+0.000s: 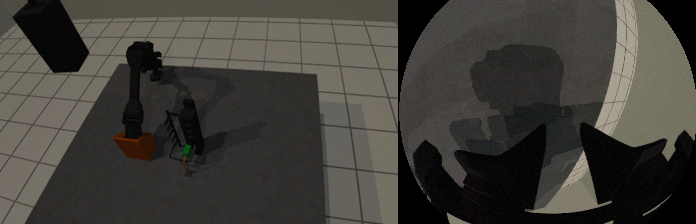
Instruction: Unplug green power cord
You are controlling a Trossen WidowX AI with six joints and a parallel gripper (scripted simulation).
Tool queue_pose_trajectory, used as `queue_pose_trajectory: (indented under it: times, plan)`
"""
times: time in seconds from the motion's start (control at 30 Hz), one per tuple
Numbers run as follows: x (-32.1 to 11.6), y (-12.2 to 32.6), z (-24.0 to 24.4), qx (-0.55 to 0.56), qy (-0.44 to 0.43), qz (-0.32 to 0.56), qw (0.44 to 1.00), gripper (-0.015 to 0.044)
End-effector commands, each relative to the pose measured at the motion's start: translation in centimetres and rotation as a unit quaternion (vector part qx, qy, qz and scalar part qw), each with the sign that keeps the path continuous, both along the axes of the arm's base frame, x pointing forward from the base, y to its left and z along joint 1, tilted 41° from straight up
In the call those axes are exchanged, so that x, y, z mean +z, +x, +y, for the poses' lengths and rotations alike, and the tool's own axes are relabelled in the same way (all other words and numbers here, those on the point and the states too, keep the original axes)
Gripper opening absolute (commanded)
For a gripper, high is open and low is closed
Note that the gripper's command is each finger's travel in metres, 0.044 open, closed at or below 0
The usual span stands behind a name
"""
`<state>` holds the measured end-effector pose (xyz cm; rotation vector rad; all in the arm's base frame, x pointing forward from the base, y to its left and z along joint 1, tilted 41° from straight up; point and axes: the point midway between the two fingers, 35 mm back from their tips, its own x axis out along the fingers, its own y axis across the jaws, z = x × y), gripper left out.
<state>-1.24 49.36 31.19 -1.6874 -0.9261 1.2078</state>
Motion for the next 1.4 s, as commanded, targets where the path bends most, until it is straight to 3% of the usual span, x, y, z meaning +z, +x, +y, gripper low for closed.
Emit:
queue_pose_trajectory:
  times: [0.0, 0.47, 0.8, 1.07, 1.37]
  plan:
    - [0.3, 5.9, -0.7, -0.063, 0.019, 0.053, 0.996, 0.0160]
    - [-4.8, 28.4, -9.5, -0.332, 0.044, 0.218, 0.917, 0.0160]
    - [-10.6, 36.6, -17.2, -0.470, 0.064, 0.349, 0.808, 0.0160]
    - [-17.2, 42.7, -29.0, -0.618, 0.129, 0.497, 0.596, 0.0160]
    - [-24.1, 43.7, -43.8, -0.716, 0.243, 0.607, 0.244, 0.0160]
